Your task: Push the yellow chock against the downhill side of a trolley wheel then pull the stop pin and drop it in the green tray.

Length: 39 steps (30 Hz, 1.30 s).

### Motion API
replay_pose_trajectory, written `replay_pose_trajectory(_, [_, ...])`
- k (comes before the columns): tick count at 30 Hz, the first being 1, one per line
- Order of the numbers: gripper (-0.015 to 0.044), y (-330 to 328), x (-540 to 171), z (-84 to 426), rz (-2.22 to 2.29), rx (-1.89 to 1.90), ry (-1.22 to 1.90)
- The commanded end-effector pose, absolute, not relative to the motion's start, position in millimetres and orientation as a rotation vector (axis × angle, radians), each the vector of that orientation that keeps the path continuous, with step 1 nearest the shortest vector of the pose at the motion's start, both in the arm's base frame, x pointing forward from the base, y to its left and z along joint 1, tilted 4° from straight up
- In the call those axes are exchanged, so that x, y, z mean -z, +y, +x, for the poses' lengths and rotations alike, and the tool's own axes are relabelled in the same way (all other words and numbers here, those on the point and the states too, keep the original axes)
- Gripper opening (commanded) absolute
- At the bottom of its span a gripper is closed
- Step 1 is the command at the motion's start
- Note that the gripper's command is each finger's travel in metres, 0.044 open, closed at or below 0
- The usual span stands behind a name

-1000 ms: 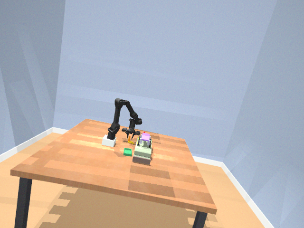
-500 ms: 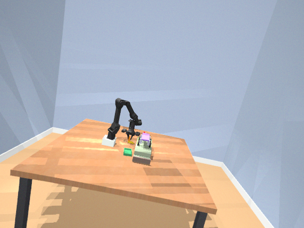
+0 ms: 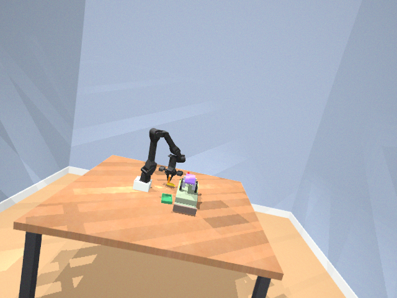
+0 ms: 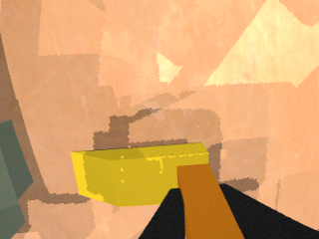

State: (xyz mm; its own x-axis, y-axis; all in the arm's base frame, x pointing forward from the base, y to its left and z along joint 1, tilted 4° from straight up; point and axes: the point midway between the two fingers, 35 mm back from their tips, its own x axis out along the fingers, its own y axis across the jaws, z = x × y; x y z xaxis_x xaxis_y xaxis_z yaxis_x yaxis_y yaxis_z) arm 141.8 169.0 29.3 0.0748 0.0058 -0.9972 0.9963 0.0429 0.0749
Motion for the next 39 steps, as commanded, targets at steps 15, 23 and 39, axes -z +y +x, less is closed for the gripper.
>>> replay_pose_trajectory(15, [0.0000, 166, -91, 137, 1.221, 1.109, 1.187])
replay_pose_trajectory(23, [0.0000, 166, -119, 135, 1.221, 1.109, 1.187])
replay_pose_trajectory(39, [0.0000, 170, -160, 132, 1.221, 1.109, 1.188])
